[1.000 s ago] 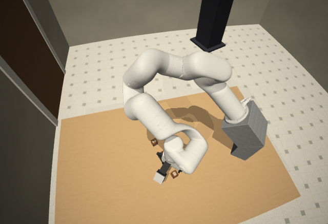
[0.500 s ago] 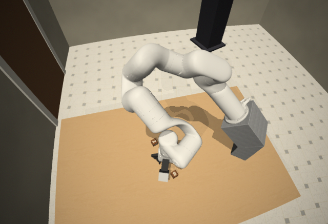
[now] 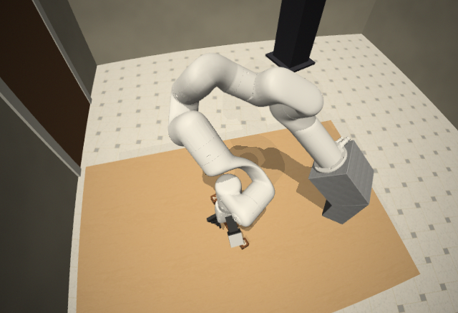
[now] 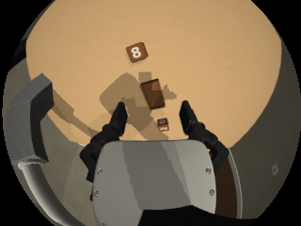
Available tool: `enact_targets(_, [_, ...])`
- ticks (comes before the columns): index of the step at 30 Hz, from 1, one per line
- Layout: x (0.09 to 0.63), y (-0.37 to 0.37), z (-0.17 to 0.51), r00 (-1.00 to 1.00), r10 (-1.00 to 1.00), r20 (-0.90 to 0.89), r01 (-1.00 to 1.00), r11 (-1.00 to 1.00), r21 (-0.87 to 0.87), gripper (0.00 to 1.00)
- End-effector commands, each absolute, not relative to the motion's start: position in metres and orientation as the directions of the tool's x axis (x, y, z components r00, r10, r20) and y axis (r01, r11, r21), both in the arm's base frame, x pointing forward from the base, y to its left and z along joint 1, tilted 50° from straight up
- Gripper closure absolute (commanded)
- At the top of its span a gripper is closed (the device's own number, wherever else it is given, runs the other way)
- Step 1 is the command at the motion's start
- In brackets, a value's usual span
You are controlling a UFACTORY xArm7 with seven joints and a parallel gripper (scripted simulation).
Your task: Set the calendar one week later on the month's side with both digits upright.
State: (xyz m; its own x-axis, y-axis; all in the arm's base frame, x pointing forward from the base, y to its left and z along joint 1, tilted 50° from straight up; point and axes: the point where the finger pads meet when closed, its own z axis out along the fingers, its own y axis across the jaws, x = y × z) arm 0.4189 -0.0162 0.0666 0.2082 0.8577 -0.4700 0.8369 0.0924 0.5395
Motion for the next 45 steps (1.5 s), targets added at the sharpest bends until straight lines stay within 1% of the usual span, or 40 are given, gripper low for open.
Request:
enact_targets(1, [0.42, -0.021, 0.072, 0.099, 0.842, -0.531, 0.869, 0.186, 0.458, 0.0])
enact_targets(2, [0.42, -0.025, 0.075, 0.039, 0.827, -0.561, 0.873, 0.245, 0.421, 0.0])
enact_targets(6, [0.421, -0.029, 0.079, -0.03, 0.806, -0.592, 0.873, 0.31, 0.377, 0.0])
enact_targets(15, [0.421, -0.045, 0.092, -0.26, 0.692, -0.673, 0.831, 0.515, 0.21, 0.0])
enact_targets(18, [0.421, -0.047, 0.093, -0.281, 0.678, -0.679, 0.823, 0.534, 0.192, 0.0])
enact_targets(19, [0.421, -0.051, 0.097, -0.339, 0.636, -0.693, 0.8, 0.582, 0.143, 0.0])
enact_targets(25, [0.421, -0.06, 0.104, -0.447, 0.544, -0.71, 0.743, 0.668, 0.044, 0.0])
enact_targets(31, [0.42, -0.071, 0.113, -0.57, 0.409, -0.713, 0.65, 0.755, -0.086, 0.0])
enact_targets(34, [0.42, -0.072, 0.114, -0.583, 0.392, -0.712, 0.638, 0.764, -0.102, 0.0])
enact_targets(36, [0.419, -0.079, 0.119, -0.645, 0.305, -0.701, 0.573, 0.8, -0.179, 0.0])
enact_targets(40, [0.418, -0.084, 0.123, -0.687, 0.236, -0.687, 0.519, 0.821, -0.237, 0.0])
enact_targets(45, [0.416, -0.094, 0.13, -0.756, 0.1, -0.647, 0.409, 0.844, -0.347, 0.0])
